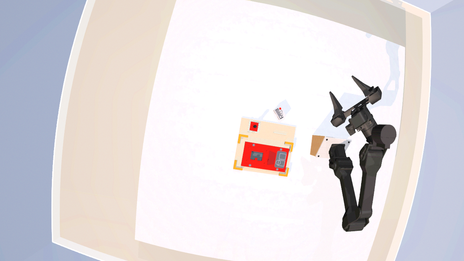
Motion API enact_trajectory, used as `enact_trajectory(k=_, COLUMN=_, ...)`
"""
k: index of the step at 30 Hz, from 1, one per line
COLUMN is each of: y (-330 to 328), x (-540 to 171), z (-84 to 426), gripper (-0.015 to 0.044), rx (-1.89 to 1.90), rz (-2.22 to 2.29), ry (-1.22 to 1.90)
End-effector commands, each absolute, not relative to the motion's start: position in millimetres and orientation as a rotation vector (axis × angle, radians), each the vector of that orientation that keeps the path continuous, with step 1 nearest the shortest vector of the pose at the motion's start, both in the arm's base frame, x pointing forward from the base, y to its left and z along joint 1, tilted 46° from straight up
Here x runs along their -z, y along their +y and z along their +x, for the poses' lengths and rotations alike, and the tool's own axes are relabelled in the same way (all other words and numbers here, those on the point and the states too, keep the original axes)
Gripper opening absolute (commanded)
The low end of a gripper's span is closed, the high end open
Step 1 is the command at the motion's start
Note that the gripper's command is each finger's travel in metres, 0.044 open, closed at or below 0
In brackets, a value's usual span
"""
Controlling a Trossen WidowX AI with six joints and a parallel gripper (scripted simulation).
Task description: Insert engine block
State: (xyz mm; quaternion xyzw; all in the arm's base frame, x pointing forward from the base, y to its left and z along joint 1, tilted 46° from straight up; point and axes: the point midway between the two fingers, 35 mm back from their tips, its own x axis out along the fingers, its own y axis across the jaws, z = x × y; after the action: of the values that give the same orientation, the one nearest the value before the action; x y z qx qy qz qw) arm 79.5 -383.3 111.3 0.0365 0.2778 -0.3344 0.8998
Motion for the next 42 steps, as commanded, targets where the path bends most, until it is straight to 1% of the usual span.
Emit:
enact_trajectory(k=1, y=-380, x=-99, z=97, gripper=0.044, rx=0.649, rz=0.162, ry=0.587)
enact_trajectory(k=13, y=-348, x=-44, z=157, gripper=0.044, rx=0.47, rz=0.463, ry=0.686)
enact_trajectory(k=24, y=-299, x=3, z=203, gripper=0.044, rx=0.327, rz=0.776, ry=0.846)
enact_trajectory(k=32, y=-254, x=32, z=226, gripper=0.044, rx=0.25, rz=0.977, ry=1.008)
enact_trajectory(k=42, y=-198, x=63, z=239, gripper=0.044, rx=0.199, rz=1.194, ry=1.245)
